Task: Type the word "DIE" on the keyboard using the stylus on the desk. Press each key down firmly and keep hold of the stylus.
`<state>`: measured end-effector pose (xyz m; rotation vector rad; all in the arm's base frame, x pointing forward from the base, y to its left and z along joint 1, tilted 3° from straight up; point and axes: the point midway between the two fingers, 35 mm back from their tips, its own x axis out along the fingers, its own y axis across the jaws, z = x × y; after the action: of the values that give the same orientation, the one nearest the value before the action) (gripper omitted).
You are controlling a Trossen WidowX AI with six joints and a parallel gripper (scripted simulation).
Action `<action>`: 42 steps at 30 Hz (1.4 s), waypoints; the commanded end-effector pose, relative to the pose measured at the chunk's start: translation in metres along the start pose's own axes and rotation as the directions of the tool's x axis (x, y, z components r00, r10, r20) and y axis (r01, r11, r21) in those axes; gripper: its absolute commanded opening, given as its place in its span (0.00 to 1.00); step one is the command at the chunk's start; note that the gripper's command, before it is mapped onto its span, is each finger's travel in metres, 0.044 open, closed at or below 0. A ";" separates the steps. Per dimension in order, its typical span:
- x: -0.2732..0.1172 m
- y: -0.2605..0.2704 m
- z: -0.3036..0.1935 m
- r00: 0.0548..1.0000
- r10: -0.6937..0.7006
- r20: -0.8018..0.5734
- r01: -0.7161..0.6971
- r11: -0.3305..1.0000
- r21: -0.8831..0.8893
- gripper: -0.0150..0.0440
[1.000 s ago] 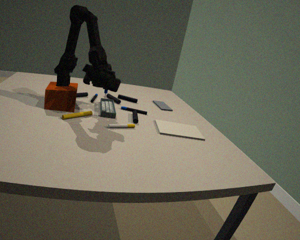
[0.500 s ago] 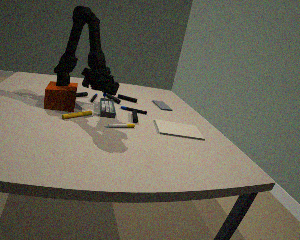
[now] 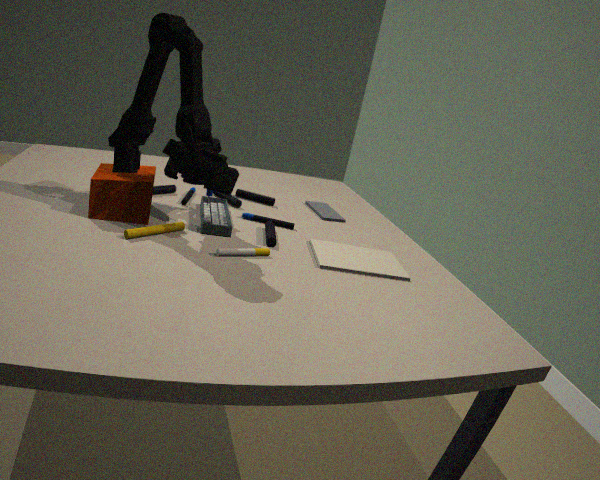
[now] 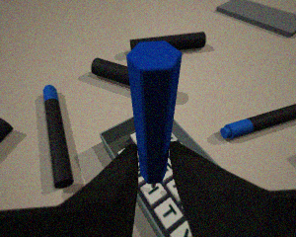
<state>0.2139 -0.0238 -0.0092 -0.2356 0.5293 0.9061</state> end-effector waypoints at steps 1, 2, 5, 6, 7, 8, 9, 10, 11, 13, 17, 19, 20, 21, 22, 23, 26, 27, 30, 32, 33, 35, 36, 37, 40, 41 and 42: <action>0.002 0.001 -0.002 1.000 0.001 0.003 -0.001 1.000 -0.004 0.39; 0.002 0.001 -0.003 1.000 0.001 0.003 -0.001 1.000 -0.004 0.39; 0.002 0.001 -0.004 1.000 0.001 0.003 -0.001 1.000 -0.004 0.39; 0.002 0.001 -0.004 1.000 0.001 0.003 -0.001 1.000 -0.004 0.39; 0.003 0.001 -0.004 1.000 0.001 0.003 -0.001 1.000 -0.004 0.39; 0.003 0.001 -0.005 1.000 0.001 0.003 -0.001 1.000 -0.004 0.39; 0.003 0.001 -0.005 1.000 0.001 0.003 -0.001 1.000 -0.004 0.39; 0.004 0.001 -0.006 1.000 0.001 0.003 -0.001 1.000 -0.004 0.39; 0.004 0.001 -0.006 1.000 0.001 0.003 -0.001 1.000 -0.004 0.39; 0.004 0.001 -0.007 1.000 0.001 0.003 -0.001 1.000 -0.004 0.39; 0.005 0.001 -0.008 1.000 0.001 0.003 -0.001 1.000 -0.004 0.39; 0.006 0.001 -0.009 1.000 0.001 0.003 -0.001 1.000 -0.004 0.39; 0.006 0.001 -0.009 1.000 0.001 0.003 -0.001 1.000 -0.004 0.39; 0.006 0.001 -0.010 1.000 0.001 0.003 -0.001 1.000 -0.004 0.39; 0.006 0.001 -0.010 1.000 0.001 0.003 -0.001 1.000 -0.004 0.39; 0.006 0.001 -0.010 1.000 0.001 0.003 -0.001 1.000 -0.004 0.39; 0.006 0.001 -0.010 1.000 0.001 0.003 -0.001 1.000 -0.004 0.39; 0.006 0.001 -0.010 1.000 0.001 0.003 -0.001 1.000 -0.004 0.39; 0.006 0.001 -0.010 1.000 0.001 0.003 -0.001 1.000 -0.004 0.39; 0.006 0.001 -0.010 1.000 0.001 0.003 -0.001 1.000 -0.004 0.39; 0.006 0.001 -0.009 1.000 0.001 0.003 -0.001 1.000 -0.004 0.39; 0.004 0.001 -0.007 1.000 0.001 0.003 -0.001 1.000 -0.004 0.39; 0.003 0.001 -0.005 1.000 0.001 0.003 -0.001 1.000 -0.004 0.39; 0.002 0.000 -0.003 1.000 0.001 0.003 -0.001 1.000 -0.004 0.39; -0.003 0.000 0.005 1.000 0.001 0.003 -0.001 1.000 -0.004 0.39; -0.005 0.000 0.008 1.000 0.001 0.003 -0.001 1.000 -0.005 0.39; -0.007 0.000 0.012 1.000 0.000 0.003 0.000 1.000 -0.005 0.39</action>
<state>0.2124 -0.0224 -0.0076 -0.2319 0.5300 0.9090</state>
